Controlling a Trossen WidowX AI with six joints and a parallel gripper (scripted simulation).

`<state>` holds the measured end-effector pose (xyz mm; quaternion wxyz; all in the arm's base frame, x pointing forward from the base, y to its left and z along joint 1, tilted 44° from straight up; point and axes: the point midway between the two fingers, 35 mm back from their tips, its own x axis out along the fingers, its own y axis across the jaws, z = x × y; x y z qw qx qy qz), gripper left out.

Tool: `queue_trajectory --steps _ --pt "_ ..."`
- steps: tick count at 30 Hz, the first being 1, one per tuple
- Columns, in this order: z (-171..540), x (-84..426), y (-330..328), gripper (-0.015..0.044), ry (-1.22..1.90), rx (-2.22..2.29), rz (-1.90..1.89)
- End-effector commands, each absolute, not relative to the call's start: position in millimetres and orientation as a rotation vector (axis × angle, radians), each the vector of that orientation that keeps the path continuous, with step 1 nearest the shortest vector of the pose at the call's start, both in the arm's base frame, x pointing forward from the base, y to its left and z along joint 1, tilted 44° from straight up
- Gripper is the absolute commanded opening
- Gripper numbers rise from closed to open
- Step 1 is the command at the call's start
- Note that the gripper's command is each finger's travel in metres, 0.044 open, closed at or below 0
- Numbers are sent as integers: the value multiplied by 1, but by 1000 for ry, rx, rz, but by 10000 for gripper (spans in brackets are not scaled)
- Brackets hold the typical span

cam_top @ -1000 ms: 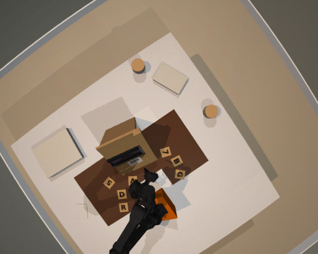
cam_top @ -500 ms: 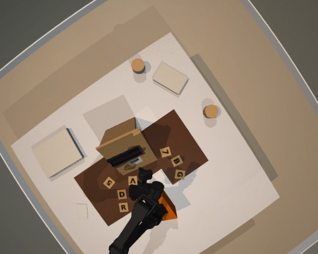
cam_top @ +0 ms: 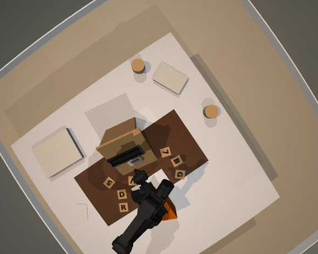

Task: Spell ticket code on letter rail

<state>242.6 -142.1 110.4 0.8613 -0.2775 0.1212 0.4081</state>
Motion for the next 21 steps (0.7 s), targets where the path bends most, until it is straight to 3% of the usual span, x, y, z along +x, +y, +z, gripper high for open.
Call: queue_trajectory --steps 1,21 --pt "117 245 -156 440 165 -677 862" --pt "143 238 -138 440 165 -674 863"
